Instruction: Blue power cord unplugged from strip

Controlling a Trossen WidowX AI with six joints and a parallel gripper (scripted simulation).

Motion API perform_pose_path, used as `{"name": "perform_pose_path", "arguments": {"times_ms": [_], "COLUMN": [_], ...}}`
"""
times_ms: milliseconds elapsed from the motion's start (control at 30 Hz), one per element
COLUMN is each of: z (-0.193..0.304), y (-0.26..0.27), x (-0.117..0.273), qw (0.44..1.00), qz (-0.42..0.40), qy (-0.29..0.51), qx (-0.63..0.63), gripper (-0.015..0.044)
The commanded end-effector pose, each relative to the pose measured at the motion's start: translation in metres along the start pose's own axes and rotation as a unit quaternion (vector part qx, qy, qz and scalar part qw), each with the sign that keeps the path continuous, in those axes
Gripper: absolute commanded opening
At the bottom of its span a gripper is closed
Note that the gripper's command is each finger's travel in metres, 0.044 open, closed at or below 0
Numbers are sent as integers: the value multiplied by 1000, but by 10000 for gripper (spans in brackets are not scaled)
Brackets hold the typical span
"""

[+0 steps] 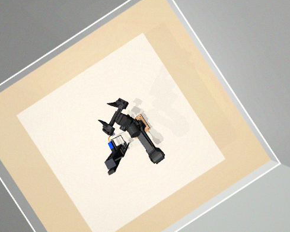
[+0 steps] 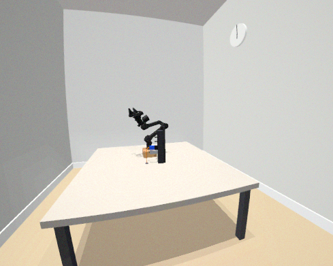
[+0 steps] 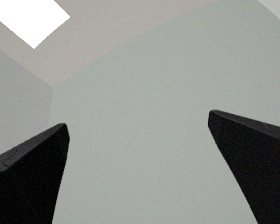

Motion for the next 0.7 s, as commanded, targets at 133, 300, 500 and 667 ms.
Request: {"name": "perform_pose_path", "arguments": {"times_ms": [133, 300, 500, 667], "z": [52, 124, 185, 210], "y": [5, 37, 94, 139], "x": [-18, -22, 4, 40], "qw": [985, 917, 790, 682], "qz": [12, 31, 59, 83], "qy": [119, 293, 485, 611], "qx": [-124, -269, -370, -394], "gripper": [269, 160, 160, 160]}}
Point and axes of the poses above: the point midway between the two fingers, 35 mm back from their tips, its own x axis back along the fingers, its own y axis across the jaws, z = x × y, the point moved 2 cm from there along x, back along the fingers, and after that the axes turned 5 degrees about x, right-handed, at the moved point
